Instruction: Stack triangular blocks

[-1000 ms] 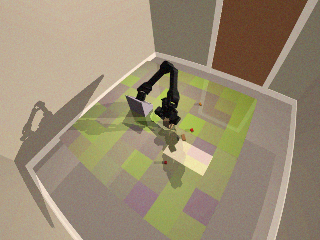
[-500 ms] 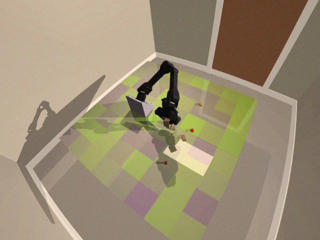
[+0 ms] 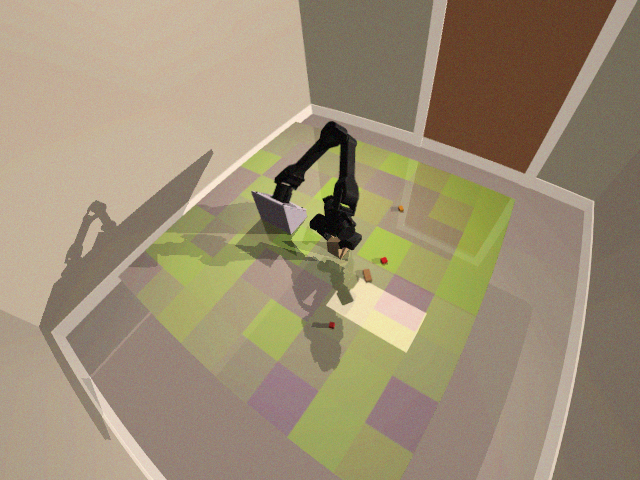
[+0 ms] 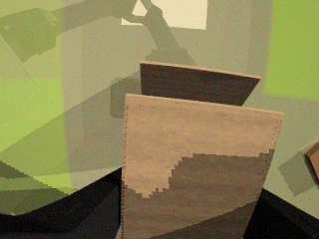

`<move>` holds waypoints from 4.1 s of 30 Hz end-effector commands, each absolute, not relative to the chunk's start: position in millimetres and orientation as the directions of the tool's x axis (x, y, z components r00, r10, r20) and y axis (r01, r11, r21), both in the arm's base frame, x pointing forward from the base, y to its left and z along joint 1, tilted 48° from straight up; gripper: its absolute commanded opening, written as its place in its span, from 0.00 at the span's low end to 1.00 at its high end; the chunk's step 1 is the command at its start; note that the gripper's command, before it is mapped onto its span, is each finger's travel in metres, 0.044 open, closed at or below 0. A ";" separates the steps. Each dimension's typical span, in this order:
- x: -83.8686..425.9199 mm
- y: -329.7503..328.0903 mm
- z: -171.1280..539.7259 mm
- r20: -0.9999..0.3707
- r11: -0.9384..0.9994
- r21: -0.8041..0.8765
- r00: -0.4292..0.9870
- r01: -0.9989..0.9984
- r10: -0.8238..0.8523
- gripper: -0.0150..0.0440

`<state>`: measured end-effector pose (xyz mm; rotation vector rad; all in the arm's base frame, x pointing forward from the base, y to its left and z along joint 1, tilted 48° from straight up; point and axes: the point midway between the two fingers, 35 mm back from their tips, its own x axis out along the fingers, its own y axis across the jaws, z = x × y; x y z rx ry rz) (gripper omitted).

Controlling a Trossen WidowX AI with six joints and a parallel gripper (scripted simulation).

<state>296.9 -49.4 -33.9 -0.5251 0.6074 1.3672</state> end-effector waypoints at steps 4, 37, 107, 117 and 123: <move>297.9 -46.5 -34.2 -0.670 0.139 0.003 0.101 -0.990 0.736 0.25; 300.4 -27.5 -41.5 -0.668 0.139 0.002 0.102 -0.990 0.737 0.25; 291.9 -101.0 23.1 -0.676 0.138 0.006 0.098 -0.990 0.730 1.00; 292.7 -105.4 24.8 -0.676 0.155 -0.004 0.116 -0.988 0.727 1.00; 292.7 -105.4 24.8 -0.676 0.155 -0.004 0.116 -0.988 0.727 1.00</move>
